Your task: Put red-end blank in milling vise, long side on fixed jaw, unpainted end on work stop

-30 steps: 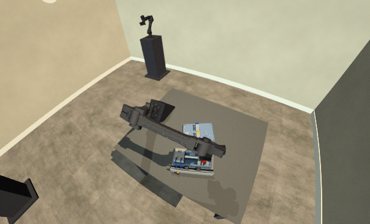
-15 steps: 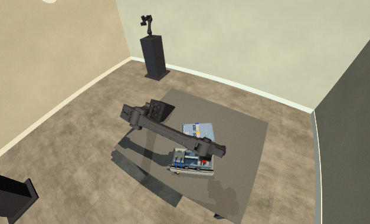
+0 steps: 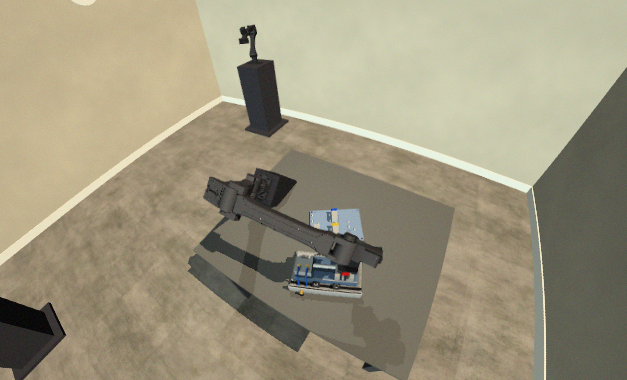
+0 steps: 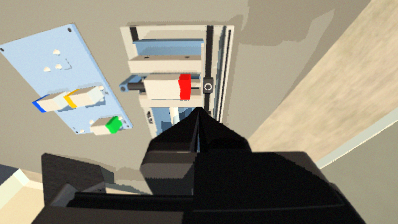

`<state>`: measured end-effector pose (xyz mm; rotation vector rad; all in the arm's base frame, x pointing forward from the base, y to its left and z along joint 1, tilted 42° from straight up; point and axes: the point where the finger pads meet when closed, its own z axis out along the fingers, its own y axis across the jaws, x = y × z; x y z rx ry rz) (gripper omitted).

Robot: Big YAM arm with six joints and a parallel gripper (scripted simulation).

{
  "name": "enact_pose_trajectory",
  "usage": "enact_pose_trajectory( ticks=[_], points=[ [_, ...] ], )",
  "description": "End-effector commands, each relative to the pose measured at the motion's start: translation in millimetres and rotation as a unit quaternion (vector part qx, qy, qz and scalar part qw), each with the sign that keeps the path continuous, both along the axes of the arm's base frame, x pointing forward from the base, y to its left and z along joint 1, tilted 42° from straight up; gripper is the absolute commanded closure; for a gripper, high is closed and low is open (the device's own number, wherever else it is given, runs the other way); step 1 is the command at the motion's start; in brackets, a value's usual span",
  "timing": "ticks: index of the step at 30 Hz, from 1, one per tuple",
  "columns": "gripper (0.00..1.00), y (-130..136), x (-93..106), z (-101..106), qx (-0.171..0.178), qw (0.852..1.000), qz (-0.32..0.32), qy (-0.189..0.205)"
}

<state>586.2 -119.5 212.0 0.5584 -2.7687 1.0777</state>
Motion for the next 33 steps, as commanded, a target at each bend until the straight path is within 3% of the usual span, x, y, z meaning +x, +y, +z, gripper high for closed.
enact_pose_trajectory(
  ticks=[1,10,18,24,27,33],
  points=[
    [1.0,-4.8,10.0,9.0,-0.001,1.0,-0.007,-0.01],
    [1.0,-8.1,9.4,8.5,-0.001,1.0,-0.008,-0.009],
    [1.0,-11.9,1.8,-12.9,-0.001,1.0,-0.004,0.008],
    [1.0,-17.2,1.5,-17.3,0.0,1.0,-0.005,0.008],
    [1.0,-12.5,9.2,-9.0,-0.001,1.0,-0.001,-0.005],
    [1.0,-23.2,1.5,-24.2,0.0,1.0,-0.005,0.008]
  ],
)
